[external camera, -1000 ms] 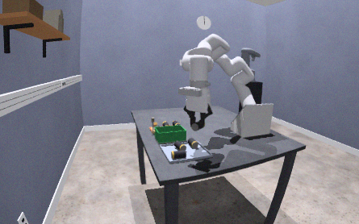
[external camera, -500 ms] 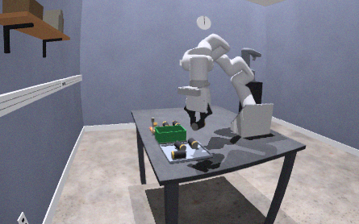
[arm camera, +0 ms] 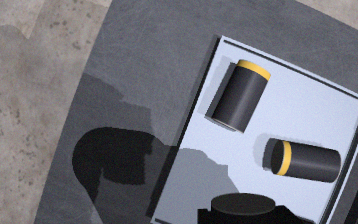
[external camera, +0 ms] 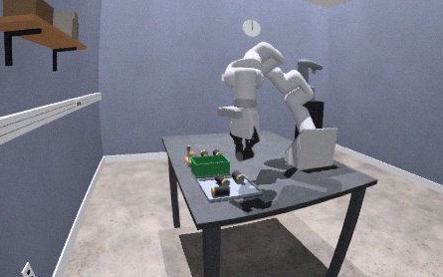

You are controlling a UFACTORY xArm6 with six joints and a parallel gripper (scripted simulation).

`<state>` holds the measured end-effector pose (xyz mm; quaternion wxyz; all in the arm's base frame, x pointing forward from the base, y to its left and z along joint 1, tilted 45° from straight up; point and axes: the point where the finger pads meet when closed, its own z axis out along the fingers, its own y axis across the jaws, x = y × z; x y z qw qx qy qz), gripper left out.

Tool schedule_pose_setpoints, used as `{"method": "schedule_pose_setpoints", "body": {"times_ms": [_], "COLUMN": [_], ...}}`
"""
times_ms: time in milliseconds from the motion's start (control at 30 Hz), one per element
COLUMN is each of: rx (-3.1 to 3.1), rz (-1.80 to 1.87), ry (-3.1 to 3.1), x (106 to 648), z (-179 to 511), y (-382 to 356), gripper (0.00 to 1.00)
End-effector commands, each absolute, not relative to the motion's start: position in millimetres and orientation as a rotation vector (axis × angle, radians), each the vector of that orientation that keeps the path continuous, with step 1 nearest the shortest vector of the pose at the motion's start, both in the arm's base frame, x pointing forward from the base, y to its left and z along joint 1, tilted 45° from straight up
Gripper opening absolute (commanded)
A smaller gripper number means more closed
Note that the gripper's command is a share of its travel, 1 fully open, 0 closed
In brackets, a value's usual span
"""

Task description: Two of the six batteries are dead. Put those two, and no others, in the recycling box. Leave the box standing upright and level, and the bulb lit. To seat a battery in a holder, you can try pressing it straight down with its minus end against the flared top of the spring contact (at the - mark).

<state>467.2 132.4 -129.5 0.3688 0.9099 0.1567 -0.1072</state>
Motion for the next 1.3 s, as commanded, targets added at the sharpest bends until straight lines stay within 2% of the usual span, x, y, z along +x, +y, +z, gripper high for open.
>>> {"method": "schedule_pose_setpoints", "body": {"times_ms": [0,1267], "rx": [2.353,2.102], "rz": [-0.193,0.378], "ry": [0.225,-1.134], "x": [468.7,468.7], "z": [-128.2,-128.2], "y": [134.2,134.2], "gripper": [0.28,0.28]}}
